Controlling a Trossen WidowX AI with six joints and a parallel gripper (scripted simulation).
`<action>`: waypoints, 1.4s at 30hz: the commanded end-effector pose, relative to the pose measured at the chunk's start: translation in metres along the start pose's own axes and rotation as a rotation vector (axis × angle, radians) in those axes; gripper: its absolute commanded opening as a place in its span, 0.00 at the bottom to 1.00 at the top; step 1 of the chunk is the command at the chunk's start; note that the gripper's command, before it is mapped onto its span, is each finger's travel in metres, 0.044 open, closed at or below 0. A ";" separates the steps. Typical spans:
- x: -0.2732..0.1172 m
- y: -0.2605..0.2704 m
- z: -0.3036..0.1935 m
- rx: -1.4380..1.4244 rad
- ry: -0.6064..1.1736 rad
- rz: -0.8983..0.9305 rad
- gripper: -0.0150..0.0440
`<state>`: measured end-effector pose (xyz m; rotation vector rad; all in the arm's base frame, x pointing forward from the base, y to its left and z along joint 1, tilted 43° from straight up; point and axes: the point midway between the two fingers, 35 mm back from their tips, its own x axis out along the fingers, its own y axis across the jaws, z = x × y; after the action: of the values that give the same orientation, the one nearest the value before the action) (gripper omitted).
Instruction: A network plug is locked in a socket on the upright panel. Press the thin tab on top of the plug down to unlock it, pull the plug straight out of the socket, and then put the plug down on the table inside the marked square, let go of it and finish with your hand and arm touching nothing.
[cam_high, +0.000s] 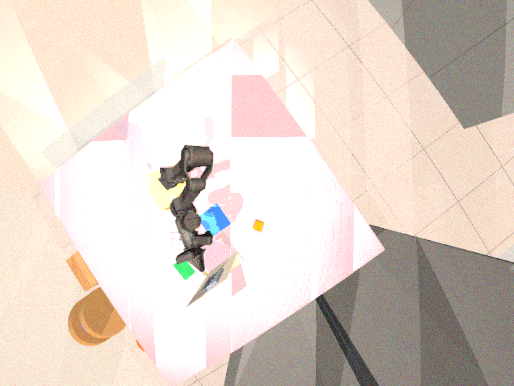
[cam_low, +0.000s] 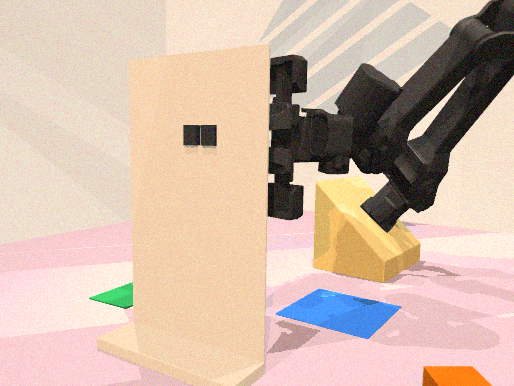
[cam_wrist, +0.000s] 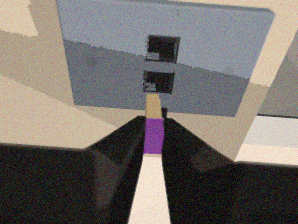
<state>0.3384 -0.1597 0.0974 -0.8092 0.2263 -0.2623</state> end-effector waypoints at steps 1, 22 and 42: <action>-0.004 0.002 -0.001 -0.001 0.001 0.005 0.25; -0.016 0.002 -0.005 -0.001 0.001 0.005 0.25; -0.028 0.002 -0.008 -0.002 0.002 0.006 0.25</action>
<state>0.3127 -0.1568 0.0949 -0.8070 0.2271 -0.2619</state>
